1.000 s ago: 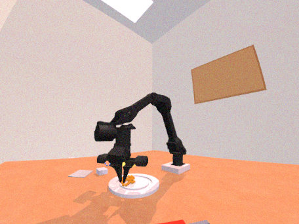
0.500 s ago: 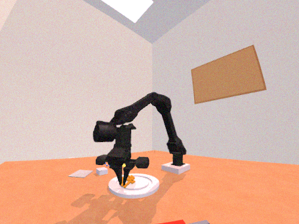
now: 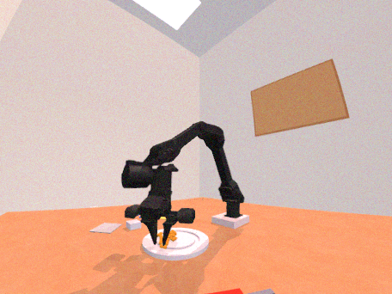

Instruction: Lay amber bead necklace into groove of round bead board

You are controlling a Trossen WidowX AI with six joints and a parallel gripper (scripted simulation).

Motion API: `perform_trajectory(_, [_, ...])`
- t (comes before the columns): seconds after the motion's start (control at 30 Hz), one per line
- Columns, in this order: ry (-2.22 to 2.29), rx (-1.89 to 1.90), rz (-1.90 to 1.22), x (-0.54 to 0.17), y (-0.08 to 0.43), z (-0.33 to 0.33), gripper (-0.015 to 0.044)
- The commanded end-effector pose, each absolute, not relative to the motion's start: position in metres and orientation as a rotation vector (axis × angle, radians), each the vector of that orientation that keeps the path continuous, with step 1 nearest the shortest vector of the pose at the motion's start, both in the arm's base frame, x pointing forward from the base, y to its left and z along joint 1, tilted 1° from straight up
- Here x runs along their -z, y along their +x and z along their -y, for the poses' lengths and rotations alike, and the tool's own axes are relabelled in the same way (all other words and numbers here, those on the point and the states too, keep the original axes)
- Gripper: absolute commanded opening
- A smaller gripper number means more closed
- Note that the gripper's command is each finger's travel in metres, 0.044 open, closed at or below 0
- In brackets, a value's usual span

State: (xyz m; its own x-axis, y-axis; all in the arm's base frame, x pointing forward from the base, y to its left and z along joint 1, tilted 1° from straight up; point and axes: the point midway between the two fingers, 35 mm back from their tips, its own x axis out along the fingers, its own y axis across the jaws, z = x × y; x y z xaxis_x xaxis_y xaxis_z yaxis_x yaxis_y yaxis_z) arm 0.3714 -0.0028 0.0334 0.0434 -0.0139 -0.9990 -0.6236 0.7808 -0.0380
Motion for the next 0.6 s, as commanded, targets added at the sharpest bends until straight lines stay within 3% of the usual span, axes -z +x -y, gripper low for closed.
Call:
perform_trajectory(0.0, [-0.546,-0.504,-1.471,-0.0335,0.3708,0.0029,0.021])
perform_trajectory(0.3, [-0.546,-0.503,-1.469,-0.0358,0.3714,0.0028,0.044])
perform_trajectory(0.57, [-0.539,-0.504,-1.477,-0.0416,0.3711,0.0027,0.044])
